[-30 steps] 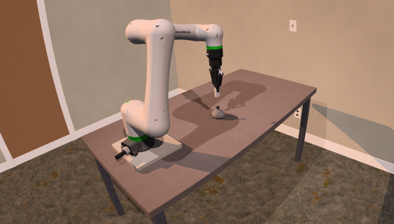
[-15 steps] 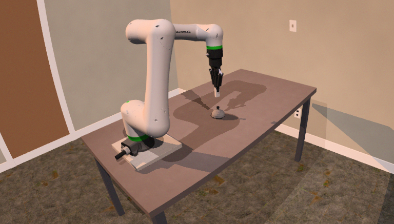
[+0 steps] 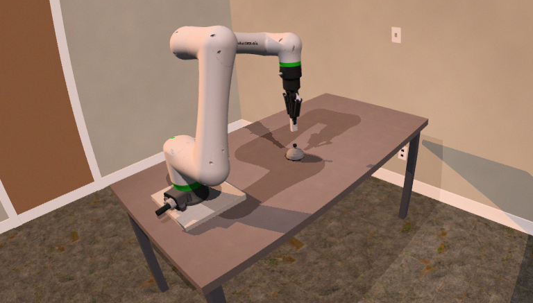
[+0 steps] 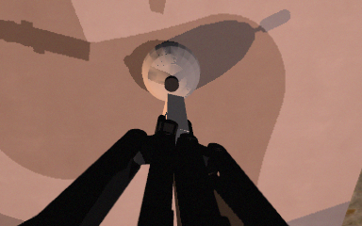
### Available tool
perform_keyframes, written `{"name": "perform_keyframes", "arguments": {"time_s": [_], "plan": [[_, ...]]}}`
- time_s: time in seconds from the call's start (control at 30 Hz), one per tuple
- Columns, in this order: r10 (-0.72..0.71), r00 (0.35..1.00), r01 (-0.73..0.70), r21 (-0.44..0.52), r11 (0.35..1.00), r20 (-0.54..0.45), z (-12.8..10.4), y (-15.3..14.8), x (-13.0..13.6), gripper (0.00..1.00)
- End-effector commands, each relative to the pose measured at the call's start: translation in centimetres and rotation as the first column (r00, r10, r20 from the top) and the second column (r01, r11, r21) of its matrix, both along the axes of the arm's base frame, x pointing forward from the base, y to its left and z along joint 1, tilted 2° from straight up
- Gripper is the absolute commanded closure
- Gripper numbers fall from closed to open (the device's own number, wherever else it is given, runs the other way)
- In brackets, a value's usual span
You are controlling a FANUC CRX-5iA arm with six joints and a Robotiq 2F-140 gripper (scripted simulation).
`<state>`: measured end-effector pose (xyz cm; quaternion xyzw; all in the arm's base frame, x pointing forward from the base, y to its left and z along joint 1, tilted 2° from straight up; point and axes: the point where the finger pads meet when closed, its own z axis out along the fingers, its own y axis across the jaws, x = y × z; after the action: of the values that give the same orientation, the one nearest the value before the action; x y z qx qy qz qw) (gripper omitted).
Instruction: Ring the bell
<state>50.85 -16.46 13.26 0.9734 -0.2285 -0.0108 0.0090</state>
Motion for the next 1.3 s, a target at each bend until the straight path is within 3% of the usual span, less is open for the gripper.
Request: {"name": "perform_keyframes", "arguments": {"time_s": [0.0, 1.27], "plan": [[0.0, 1.0, 0.0, 0.0, 1.0, 0.0, 0.0, 0.0, 0.0, 1.0], [0.0, 1.0, 0.0, 0.0, 1.0, 0.0, -1.0, -0.1, -0.1, 1.0]]}}
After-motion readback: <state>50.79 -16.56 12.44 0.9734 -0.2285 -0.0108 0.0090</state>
